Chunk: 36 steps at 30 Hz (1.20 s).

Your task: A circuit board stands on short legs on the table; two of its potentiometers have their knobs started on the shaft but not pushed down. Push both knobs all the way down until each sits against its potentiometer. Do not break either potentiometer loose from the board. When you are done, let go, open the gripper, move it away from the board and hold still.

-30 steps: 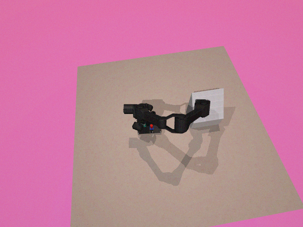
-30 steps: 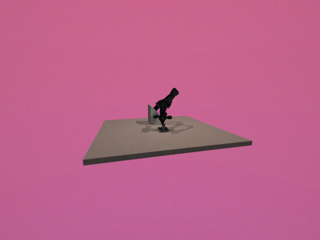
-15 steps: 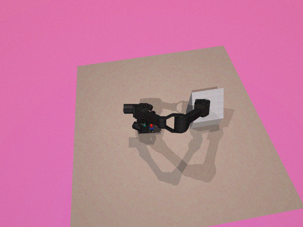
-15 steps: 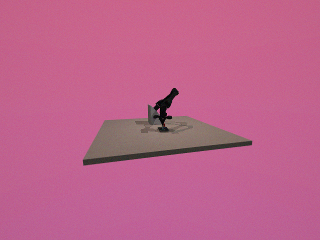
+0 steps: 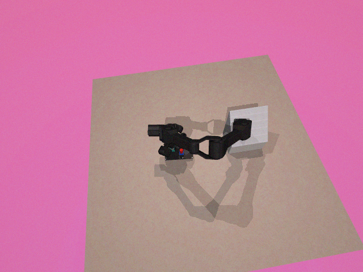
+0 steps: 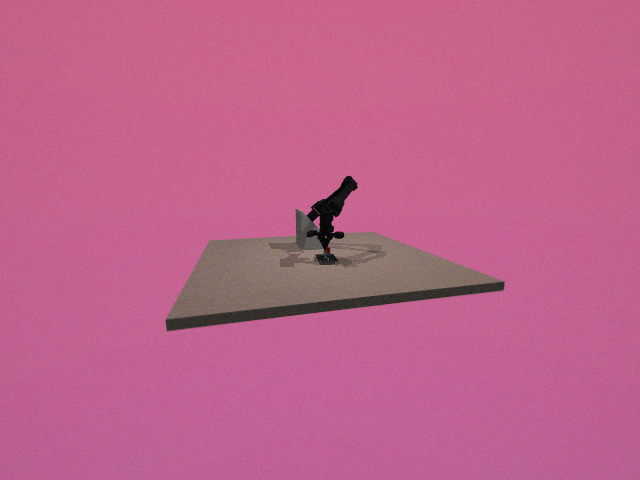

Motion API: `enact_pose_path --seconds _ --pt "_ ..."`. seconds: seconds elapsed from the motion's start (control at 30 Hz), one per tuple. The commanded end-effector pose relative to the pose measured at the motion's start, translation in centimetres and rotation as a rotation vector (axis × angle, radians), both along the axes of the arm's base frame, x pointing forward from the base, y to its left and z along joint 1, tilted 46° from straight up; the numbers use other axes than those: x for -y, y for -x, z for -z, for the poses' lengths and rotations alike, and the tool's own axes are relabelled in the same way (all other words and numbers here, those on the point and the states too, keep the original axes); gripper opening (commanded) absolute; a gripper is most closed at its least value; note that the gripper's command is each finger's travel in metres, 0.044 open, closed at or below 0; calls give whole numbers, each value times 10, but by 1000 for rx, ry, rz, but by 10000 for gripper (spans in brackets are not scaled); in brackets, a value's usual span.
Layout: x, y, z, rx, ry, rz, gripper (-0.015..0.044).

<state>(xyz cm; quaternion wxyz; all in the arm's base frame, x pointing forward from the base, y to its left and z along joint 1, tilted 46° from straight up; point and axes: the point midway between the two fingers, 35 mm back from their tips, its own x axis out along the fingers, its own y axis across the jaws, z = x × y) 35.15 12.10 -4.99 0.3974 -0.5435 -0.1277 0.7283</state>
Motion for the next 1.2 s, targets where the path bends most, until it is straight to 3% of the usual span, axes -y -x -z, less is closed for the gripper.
enact_pose_path --seconds 0.0,0.37,0.67,0.93,1.17 --pt "-1 0 -1 -1 0 -2 0" --pt "11 -2 -12 -1 1 -2 0" --pt "8 2 -8 -9 -1 2 236" --pt "37 82 -17 -25 28 4 440" --pt "48 161 -24 -10 5 -2 440"
